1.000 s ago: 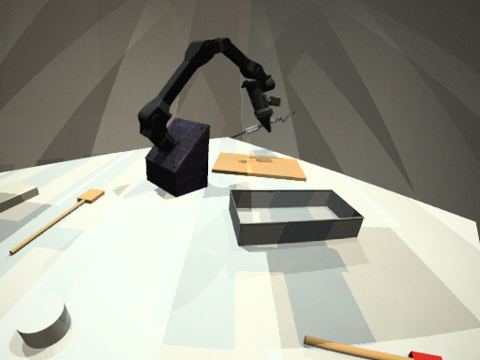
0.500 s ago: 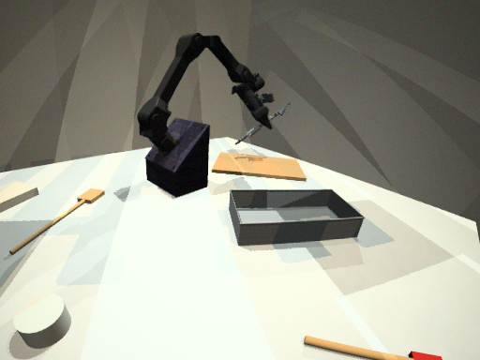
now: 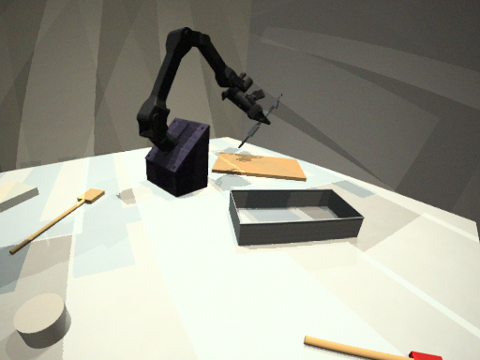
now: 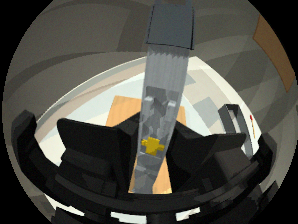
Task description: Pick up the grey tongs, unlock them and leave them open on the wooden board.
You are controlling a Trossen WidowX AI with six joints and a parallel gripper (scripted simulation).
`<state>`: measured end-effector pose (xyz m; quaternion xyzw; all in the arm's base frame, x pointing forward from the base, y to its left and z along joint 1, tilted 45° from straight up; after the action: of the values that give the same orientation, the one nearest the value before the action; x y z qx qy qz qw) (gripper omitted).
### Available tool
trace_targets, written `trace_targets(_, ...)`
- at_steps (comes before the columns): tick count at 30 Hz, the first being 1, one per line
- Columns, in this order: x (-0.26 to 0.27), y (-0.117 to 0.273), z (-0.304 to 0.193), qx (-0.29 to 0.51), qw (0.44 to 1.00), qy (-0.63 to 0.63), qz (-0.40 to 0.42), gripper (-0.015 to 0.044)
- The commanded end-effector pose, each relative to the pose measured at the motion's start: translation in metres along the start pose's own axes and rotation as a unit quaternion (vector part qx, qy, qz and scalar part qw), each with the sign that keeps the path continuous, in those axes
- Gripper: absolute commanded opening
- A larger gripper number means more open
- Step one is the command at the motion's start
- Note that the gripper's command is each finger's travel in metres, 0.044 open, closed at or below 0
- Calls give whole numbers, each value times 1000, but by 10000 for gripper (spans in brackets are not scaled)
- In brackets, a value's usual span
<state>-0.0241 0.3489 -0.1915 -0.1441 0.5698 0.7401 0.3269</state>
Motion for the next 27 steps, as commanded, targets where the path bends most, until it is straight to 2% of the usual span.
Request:
trace_targets(1, -4, 13, 5, -45, 999, -9, -2, -150)
trace_targets(12, -16, 32, -2, -121, 992, -26, -10, -150)
trace_targets(27, -16, 32, -2, -122, 992, -27, -10, -150)
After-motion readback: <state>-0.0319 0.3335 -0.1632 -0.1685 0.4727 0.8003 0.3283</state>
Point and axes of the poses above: the point midway between the two fingers, 35 mm back from their tips, its own y axis back along the fingers, its own x axis across the jaws, z = x × y, the point moved 3 cm from there along y, back along the fingers, and after that the axes turned 4 degrees about y, right-handed, at the moved point
